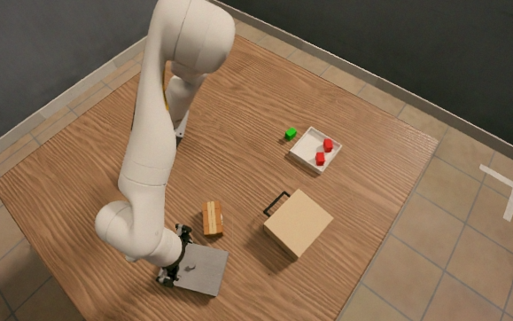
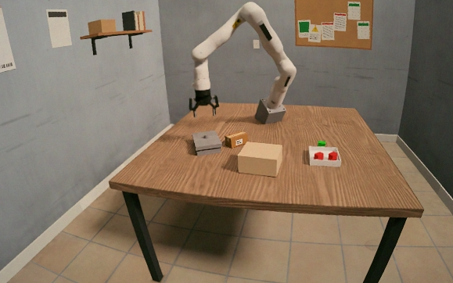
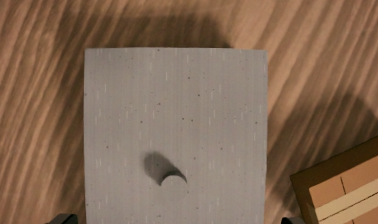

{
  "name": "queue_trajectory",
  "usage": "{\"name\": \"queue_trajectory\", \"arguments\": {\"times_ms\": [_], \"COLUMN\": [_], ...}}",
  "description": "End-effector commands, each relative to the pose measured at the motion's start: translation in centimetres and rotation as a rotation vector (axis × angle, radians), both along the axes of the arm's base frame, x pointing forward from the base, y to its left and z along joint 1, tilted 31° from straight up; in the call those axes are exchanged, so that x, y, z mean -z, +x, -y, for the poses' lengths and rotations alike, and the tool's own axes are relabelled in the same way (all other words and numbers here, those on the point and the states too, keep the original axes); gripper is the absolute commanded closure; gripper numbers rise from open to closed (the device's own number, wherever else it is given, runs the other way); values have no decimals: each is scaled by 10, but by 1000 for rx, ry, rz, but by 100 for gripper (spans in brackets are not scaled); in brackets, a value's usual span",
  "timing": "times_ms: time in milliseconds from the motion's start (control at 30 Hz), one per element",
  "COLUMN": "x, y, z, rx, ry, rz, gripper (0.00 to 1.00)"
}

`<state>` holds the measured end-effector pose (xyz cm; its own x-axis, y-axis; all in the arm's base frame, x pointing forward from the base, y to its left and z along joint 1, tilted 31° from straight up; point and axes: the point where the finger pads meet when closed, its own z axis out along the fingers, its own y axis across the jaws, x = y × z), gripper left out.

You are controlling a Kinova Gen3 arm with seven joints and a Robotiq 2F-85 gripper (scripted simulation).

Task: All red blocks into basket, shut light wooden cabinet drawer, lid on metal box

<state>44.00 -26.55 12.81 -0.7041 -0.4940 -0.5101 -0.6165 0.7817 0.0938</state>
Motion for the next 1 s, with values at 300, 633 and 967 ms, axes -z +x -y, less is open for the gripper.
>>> {"name": "queue_trajectory", "arguments": {"times_ms": [300, 633, 967], "x": [-14, -13, -15], "y": [-5, -5, -8], "z": [11, 11, -3], "rx": [10, 11, 91], "ry": [-11, -10, 27], "rz": [2, 1, -31], "gripper": [0, 0, 0]}}
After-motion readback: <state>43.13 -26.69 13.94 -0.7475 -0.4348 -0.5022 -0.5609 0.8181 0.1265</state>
